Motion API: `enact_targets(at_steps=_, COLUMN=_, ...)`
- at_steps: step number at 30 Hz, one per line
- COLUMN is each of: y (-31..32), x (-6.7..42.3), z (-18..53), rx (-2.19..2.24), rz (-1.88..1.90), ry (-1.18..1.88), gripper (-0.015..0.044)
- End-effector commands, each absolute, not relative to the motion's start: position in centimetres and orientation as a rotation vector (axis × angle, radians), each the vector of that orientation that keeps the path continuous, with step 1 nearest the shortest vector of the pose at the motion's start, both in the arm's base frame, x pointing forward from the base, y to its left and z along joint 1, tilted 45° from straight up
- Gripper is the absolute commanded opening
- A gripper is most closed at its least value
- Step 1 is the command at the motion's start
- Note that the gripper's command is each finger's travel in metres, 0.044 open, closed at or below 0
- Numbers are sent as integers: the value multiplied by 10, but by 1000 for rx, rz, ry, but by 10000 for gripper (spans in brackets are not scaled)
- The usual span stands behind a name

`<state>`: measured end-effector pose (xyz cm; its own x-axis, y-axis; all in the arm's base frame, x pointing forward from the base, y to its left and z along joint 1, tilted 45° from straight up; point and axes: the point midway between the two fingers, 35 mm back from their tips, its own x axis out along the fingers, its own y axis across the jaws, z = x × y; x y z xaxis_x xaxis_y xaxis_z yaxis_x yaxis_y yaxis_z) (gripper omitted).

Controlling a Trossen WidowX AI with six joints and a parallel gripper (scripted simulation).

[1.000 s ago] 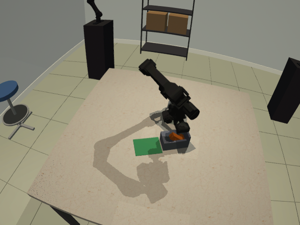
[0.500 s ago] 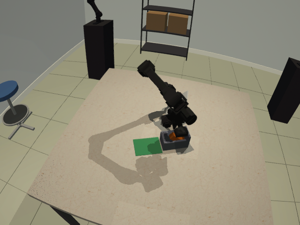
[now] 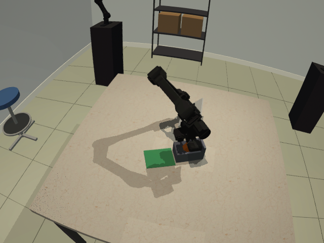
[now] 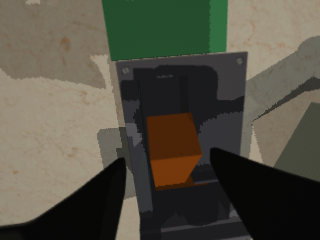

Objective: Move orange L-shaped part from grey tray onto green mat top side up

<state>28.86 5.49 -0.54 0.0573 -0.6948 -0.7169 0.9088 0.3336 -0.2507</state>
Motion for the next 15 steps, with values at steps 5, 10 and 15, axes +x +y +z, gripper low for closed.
enact_targets(at_steps=5, y=44, x=288, z=-16, rx=288, rz=-1243, ry=875, gripper=280)
enact_targets(at_steps=10, y=42, x=288, z=-17, rx=288, rz=-1243, ry=875, gripper=280)
enact_targets(at_steps=15, y=44, x=289, z=-15, rx=298, rz=-1246, ry=876, gripper=149)
